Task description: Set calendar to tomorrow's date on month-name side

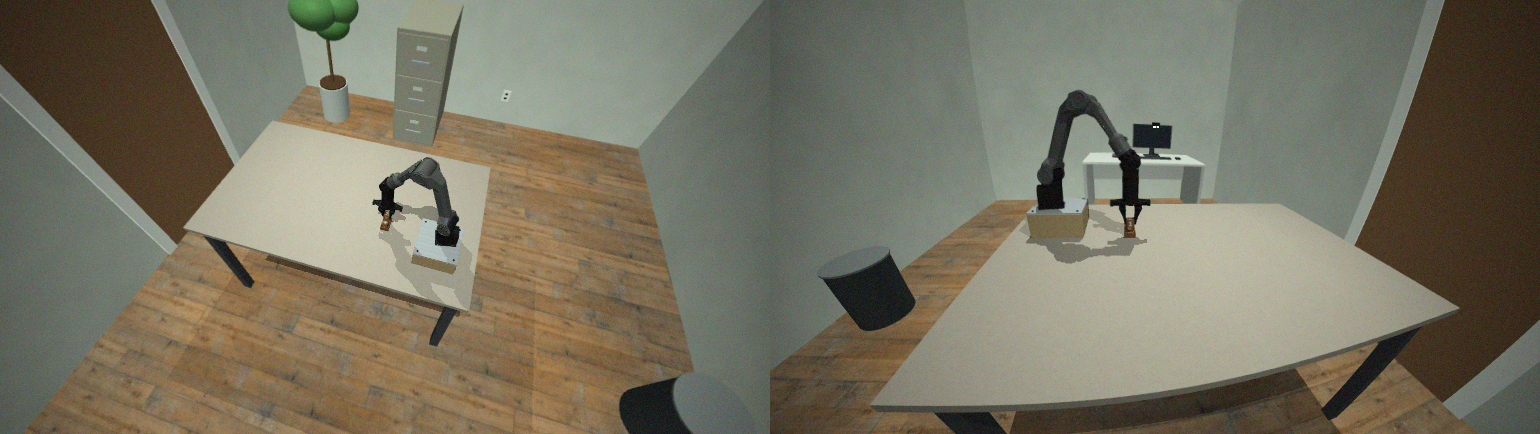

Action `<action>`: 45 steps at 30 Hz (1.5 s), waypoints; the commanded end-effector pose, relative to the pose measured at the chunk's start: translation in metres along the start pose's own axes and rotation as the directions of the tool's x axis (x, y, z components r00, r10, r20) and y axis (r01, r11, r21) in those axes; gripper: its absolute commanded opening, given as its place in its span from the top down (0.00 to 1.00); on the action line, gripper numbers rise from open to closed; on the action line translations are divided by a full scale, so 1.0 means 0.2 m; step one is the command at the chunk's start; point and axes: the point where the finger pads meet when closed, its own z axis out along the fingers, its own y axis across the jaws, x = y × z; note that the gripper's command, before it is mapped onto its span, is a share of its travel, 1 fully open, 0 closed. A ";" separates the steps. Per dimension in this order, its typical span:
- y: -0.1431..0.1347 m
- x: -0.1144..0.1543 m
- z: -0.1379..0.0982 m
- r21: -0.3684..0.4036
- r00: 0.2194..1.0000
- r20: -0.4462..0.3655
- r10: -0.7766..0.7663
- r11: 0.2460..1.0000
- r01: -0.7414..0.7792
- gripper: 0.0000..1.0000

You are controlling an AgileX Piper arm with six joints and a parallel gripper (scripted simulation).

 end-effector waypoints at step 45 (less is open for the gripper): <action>0.00 0.00 0.11 0.002 1.000 -0.001 0.000 1.000 0.000 0.64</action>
